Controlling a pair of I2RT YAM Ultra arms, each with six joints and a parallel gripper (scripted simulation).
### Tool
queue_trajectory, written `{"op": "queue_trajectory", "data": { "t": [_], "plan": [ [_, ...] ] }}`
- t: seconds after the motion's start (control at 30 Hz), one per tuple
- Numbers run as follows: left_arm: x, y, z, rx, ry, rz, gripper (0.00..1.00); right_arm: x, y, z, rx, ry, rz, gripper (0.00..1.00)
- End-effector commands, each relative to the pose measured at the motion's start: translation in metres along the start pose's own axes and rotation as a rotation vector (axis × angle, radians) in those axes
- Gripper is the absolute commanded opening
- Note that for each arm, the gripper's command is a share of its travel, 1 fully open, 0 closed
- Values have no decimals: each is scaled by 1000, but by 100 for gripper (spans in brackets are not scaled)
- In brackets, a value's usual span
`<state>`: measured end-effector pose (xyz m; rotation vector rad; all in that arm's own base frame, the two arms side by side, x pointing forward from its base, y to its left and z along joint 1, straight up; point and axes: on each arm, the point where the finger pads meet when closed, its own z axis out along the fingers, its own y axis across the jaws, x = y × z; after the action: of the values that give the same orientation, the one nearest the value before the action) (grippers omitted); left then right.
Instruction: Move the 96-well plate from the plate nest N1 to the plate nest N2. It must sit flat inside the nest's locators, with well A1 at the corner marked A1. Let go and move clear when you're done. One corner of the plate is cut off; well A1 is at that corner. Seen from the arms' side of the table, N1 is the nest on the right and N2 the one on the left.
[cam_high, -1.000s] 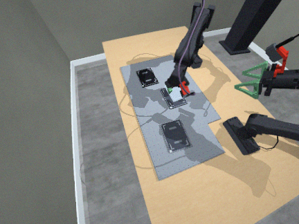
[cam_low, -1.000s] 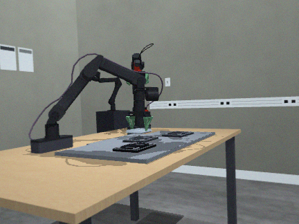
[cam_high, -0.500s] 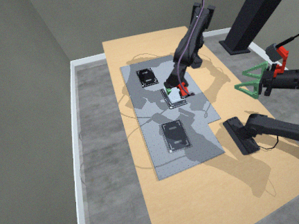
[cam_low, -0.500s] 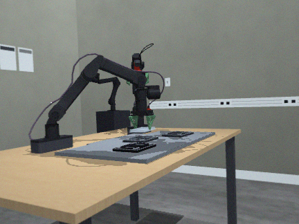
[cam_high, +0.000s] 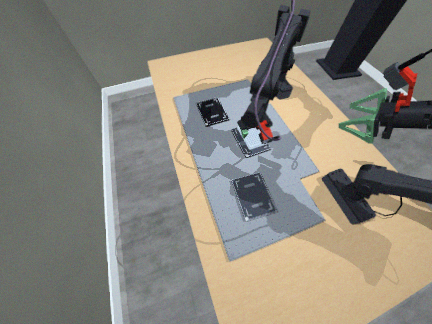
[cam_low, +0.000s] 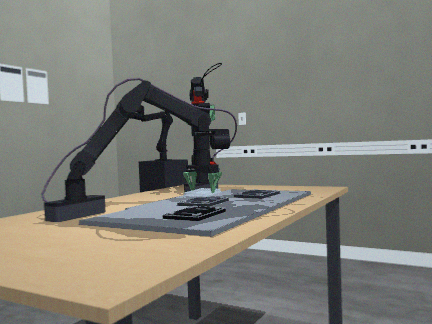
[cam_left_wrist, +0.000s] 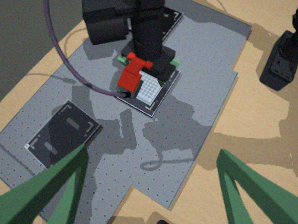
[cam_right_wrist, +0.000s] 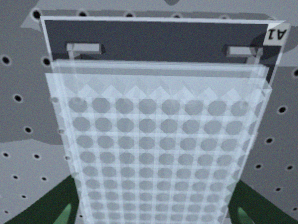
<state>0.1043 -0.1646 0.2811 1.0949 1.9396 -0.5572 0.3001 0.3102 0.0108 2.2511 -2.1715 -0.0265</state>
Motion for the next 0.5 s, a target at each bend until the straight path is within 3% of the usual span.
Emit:
{"op": "queue_trajectory", "data": {
  "t": [0.0,0.47],
  "plan": [
    [-9,1,-7,-4,-29,-2,100,3,-6,-17,32,-14,7,79],
    [-9,1,-7,-4,-29,-2,100,-5,-10,-26,57,-38,-11,79]
  ]
}}
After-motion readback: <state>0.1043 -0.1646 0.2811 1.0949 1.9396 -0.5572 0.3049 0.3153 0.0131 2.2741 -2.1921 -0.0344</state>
